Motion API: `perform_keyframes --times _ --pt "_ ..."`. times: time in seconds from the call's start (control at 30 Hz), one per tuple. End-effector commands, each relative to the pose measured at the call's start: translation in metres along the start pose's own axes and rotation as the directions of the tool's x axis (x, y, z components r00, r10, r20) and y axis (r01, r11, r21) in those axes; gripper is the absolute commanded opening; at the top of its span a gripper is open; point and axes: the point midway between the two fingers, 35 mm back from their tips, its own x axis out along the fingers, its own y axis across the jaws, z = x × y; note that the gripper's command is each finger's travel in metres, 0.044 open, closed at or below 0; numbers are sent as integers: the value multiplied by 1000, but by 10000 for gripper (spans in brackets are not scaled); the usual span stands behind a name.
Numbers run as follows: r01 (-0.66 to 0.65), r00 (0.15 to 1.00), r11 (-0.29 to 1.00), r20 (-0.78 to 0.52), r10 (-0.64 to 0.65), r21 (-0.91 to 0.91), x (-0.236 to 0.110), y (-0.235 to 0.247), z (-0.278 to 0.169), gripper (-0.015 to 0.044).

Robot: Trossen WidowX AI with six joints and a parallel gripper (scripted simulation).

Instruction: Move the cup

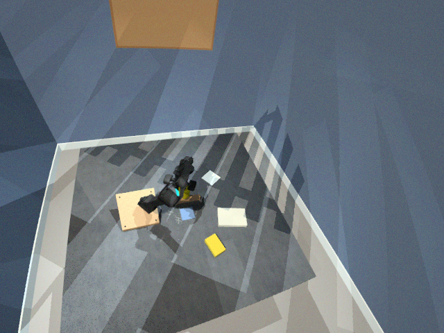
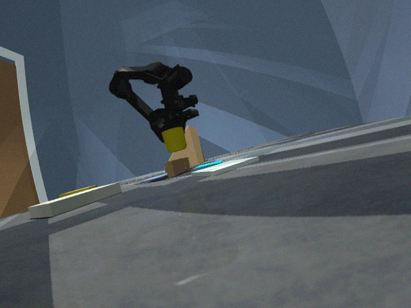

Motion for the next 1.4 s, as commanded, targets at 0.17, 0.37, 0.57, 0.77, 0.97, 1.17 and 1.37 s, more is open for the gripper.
perform_keyframes --times 0.17,0.37,0.57,0.77,0.97,1.17,1.37 --pt "-2 1000 1000 6 2 5 -2 8 18 0" --pt "-2 1000 1000 7 2 5 -2 13 28 0" --pt "-2 1000 1000 7 2 5 -3 19 38 0" --pt "-3 1000 1000 8 3 6 -4 24 48 0" --pt "-3 1000 1000 9 3 6 -4 29 58 0" --pt "-3 1000 1000 9 3 6 -5 35 68 0" --pt "-3 1000 1000 9 3 6 -5 40 76 0"
